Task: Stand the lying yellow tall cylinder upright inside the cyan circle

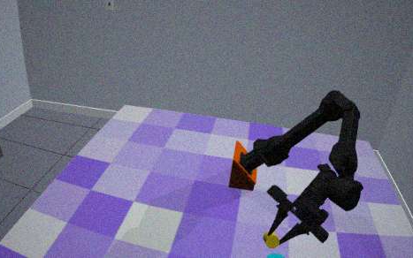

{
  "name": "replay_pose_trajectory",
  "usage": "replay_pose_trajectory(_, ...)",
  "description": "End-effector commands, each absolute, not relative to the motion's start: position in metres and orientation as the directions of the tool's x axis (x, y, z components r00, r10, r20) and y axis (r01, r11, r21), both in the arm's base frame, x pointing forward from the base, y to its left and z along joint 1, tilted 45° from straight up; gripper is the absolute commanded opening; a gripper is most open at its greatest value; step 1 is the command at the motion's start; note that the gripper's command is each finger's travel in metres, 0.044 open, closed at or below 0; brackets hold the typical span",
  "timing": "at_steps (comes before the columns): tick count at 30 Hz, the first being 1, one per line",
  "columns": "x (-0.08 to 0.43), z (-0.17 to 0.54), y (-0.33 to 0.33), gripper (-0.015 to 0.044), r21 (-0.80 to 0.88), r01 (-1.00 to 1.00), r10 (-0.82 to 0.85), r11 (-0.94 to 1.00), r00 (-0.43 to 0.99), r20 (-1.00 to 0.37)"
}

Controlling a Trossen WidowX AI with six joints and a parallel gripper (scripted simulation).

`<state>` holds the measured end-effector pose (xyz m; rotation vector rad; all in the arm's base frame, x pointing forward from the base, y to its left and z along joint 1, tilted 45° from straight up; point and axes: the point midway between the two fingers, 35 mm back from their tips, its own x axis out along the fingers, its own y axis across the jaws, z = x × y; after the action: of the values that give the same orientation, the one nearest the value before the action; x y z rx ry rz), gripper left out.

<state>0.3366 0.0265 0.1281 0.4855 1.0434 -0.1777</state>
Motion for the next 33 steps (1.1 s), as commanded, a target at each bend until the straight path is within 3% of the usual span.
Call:
replay_pose_trajectory(1, 0.3362, 0.1277, 0.0268, 0.0105, 0.300, 0.376, 0.069, 0.877, 0.518, -0.853)
replay_pose_trajectory(33, 0.3352, 0.1360, 0.0290, 0.0105, 0.339, 0.415, -0.031, 0.844, 0.671, -0.741)
